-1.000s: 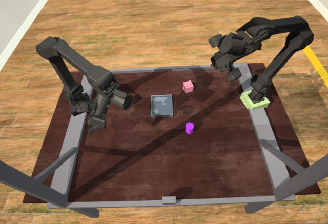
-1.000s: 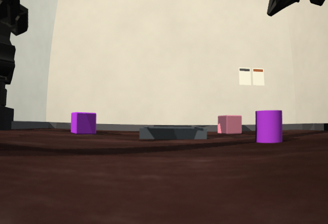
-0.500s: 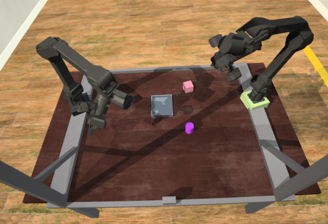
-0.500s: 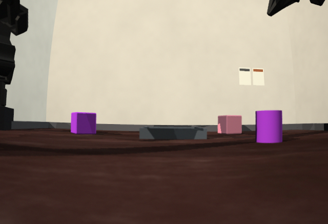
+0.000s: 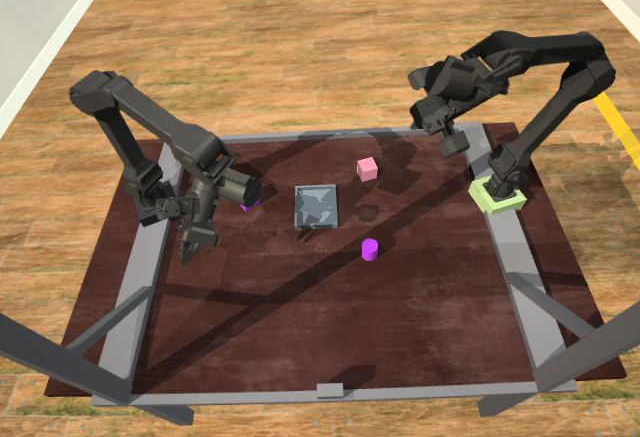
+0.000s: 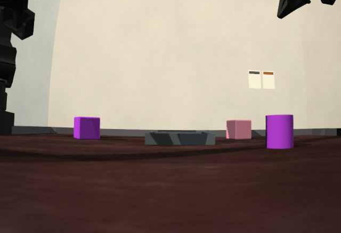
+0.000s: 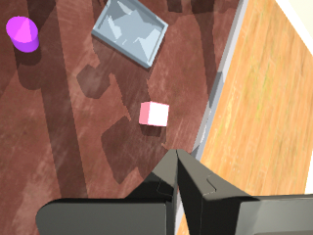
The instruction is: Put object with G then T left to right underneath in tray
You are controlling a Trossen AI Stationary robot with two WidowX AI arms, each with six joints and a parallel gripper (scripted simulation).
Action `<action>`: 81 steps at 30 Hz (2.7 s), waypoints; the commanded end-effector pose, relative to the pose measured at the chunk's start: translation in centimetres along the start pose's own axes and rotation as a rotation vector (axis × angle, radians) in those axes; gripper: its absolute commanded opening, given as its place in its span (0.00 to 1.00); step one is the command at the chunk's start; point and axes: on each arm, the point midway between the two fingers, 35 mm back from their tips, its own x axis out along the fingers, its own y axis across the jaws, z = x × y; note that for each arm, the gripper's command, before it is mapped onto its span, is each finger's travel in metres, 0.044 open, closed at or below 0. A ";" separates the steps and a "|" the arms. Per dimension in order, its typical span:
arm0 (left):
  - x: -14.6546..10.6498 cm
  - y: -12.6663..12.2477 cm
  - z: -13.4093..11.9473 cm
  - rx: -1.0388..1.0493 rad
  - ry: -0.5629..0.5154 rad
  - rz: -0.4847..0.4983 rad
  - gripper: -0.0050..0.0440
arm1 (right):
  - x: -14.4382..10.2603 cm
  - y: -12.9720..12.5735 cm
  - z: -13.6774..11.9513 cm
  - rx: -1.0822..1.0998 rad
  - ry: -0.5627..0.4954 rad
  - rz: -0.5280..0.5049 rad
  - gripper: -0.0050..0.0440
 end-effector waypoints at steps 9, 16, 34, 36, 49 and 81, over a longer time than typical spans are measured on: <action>-9.0 -0.9 -6.9 -0.441 0.496 0.313 0.84 | -1.0 -3.5 -1.7 0.510 -0.286 0.139 0.00; -14.1 -1.9 -9.1 -0.656 0.670 0.532 0.92 | -2.4 -5.3 -2.3 0.675 -0.446 0.154 0.00; -29.2 -6.7 -9.1 -1.118 0.942 1.412 0.92 | -8.4 -8.2 -4.3 0.857 -0.872 0.080 0.00; -30.7 -7.4 -8.5 -1.147 0.946 1.539 0.92 | -9.1 -8.2 -4.5 0.855 -0.911 0.066 0.00; -39.1 -12.1 -2.2 -1.135 0.773 2.339 0.92 | -12.8 -6.8 -5.1 0.759 -1.076 -0.022 0.00; -38.8 -11.7 -19.3 -1.677 0.711 2.204 0.92 | -13.3 -6.5 -5.0 0.731 -1.086 -0.037 0.00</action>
